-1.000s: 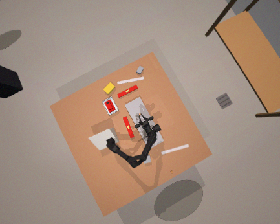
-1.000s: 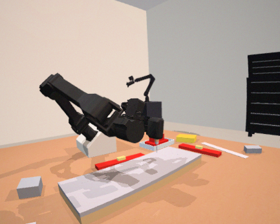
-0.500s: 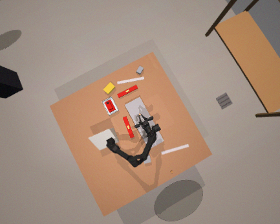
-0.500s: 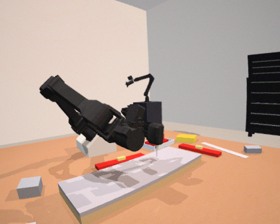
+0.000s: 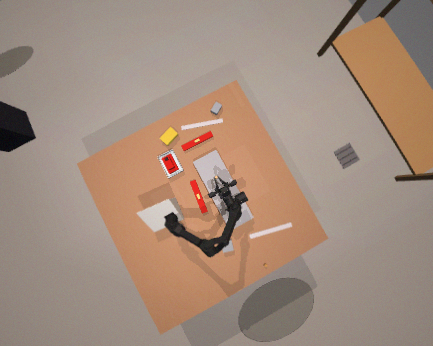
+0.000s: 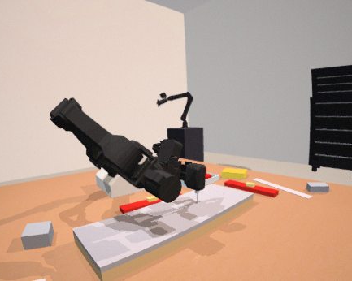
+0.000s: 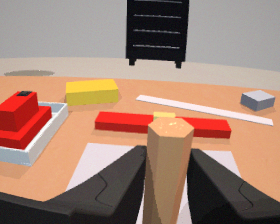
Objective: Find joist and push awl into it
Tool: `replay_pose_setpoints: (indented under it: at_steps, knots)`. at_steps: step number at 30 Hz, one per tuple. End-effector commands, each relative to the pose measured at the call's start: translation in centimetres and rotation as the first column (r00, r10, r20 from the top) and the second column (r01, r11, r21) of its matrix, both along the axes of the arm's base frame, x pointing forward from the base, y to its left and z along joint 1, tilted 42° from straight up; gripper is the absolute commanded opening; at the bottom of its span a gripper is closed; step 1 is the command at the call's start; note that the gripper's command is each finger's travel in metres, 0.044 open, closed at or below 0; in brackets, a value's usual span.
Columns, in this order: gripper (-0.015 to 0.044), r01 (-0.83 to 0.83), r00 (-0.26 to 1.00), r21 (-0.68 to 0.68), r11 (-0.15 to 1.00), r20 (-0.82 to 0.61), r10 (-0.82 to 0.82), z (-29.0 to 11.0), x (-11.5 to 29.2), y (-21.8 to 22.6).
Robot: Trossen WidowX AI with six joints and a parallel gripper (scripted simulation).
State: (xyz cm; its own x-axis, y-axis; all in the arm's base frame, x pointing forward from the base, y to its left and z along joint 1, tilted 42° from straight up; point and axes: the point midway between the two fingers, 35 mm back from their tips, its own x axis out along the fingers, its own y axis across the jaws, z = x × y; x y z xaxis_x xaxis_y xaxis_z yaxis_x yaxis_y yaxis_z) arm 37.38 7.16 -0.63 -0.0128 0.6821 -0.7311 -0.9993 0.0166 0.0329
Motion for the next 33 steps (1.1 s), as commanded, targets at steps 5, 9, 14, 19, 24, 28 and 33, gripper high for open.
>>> replay_pose_setpoints:
  at_steps: [5,9,14,19,24,28,33]
  knots:
    - [0.0000,-0.003,1.000,0.001,1.000,0.000,0.003,-0.82,-0.11,-0.57]
    - [0.0000,0.002,1.000,0.002,1.000,0.001,-0.002,-0.62,-0.03,-0.59]
    - [0.0000,0.002,1.000,0.002,1.000,0.001,-0.002,-0.62,-0.03,-0.59]
    - [0.0000,0.002,1.000,0.002,1.000,0.001,-0.002,-0.62,-0.03,-0.59]
    - [0.0000,0.002,1.000,0.002,1.000,0.001,-0.002,-0.62,-0.03,-0.59]
    - [0.0000,0.002,1.000,0.002,1.000,0.001,-0.002,-0.62,-0.03,-0.59]
    - [0.0000,0.002,1.000,0.002,1.000,0.001,-0.002,-0.62,-0.03,-0.59]
